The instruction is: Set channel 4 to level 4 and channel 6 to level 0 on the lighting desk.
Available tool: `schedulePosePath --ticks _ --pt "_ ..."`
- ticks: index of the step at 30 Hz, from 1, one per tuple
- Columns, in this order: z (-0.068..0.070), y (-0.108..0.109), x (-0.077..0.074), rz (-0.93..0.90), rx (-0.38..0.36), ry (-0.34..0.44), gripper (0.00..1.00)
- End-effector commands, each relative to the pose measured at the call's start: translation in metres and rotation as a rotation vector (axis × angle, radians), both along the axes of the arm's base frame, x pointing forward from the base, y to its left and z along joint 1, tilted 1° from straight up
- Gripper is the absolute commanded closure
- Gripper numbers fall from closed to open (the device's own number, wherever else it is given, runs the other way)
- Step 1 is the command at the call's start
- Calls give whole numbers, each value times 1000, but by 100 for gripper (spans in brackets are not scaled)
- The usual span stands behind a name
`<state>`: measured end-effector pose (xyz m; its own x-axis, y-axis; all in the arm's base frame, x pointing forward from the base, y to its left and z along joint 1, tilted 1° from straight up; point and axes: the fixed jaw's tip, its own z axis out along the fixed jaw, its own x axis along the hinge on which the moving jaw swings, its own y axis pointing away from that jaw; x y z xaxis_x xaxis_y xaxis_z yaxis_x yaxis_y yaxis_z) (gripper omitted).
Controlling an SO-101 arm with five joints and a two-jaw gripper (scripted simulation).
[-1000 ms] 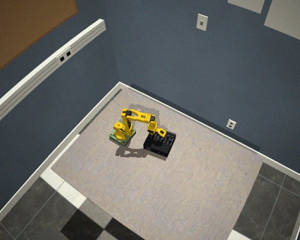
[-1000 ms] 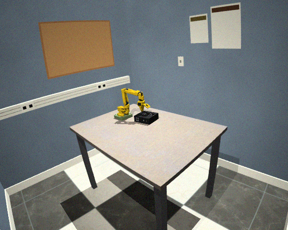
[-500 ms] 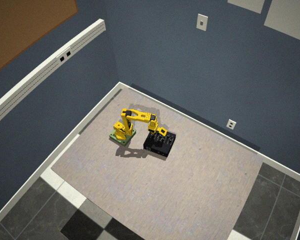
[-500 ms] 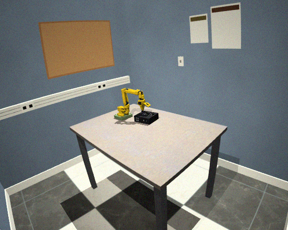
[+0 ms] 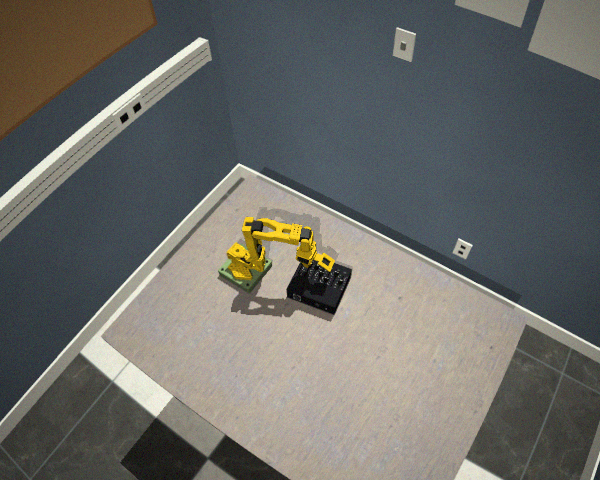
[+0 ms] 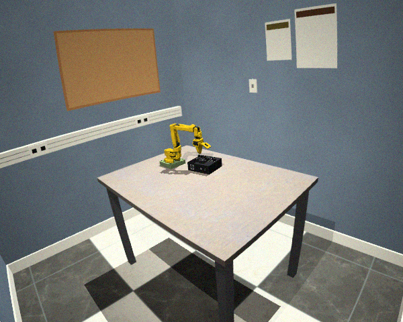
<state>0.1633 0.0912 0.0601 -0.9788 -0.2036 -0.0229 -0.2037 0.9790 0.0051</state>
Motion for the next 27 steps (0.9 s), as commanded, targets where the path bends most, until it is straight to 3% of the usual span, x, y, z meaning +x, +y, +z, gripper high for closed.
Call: schedulePosePath --ticks 1,14,27 --pt "4 -1 1 1 -5 12 100" --pt "16 -1 1 1 -5 12 100" --pt "16 -1 1 1 -5 12 100"
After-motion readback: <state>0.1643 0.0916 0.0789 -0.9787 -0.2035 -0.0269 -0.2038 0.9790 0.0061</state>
